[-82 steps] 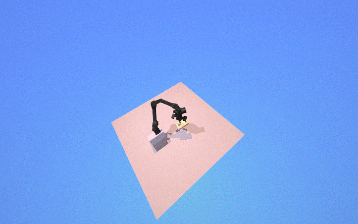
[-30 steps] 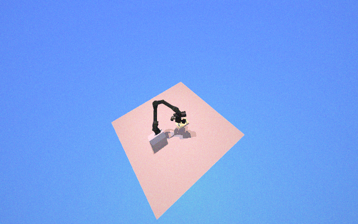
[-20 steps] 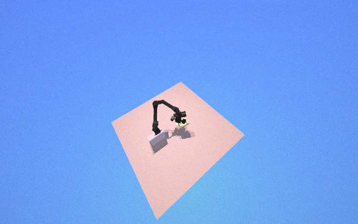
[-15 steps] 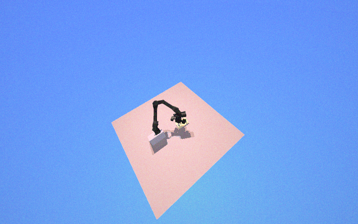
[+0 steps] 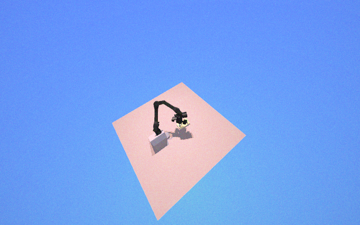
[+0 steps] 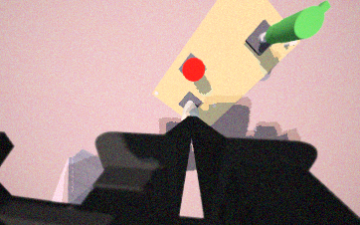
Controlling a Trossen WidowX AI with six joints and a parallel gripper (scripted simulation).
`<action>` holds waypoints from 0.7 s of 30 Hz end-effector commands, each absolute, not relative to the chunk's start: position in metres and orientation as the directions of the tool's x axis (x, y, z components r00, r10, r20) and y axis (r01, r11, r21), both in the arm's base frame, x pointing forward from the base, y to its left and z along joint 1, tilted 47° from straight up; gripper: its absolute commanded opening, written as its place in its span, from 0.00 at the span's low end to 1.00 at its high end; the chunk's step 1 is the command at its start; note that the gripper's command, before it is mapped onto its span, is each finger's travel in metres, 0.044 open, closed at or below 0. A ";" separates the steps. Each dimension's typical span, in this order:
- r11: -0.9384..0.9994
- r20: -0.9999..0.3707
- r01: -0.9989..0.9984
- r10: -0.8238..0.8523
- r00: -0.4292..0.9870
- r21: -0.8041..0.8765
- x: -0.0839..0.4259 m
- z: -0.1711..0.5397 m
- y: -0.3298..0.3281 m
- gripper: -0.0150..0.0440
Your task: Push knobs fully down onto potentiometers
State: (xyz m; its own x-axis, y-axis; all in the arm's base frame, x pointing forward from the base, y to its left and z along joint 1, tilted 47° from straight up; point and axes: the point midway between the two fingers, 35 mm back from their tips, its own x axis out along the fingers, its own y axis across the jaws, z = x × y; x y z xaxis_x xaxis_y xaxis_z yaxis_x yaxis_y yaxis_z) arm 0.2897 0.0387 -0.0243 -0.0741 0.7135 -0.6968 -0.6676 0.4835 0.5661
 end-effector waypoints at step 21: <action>0.481 -0.693 -0.666 0.717 -0.075 0.570 0.289 -0.027 0.042 0.25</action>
State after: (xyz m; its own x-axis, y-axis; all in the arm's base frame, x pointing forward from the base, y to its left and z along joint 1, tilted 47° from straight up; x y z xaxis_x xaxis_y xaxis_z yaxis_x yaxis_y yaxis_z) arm 0.2892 0.0396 -0.0259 -0.0723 0.7150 -0.6954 -0.6652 0.4849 0.5677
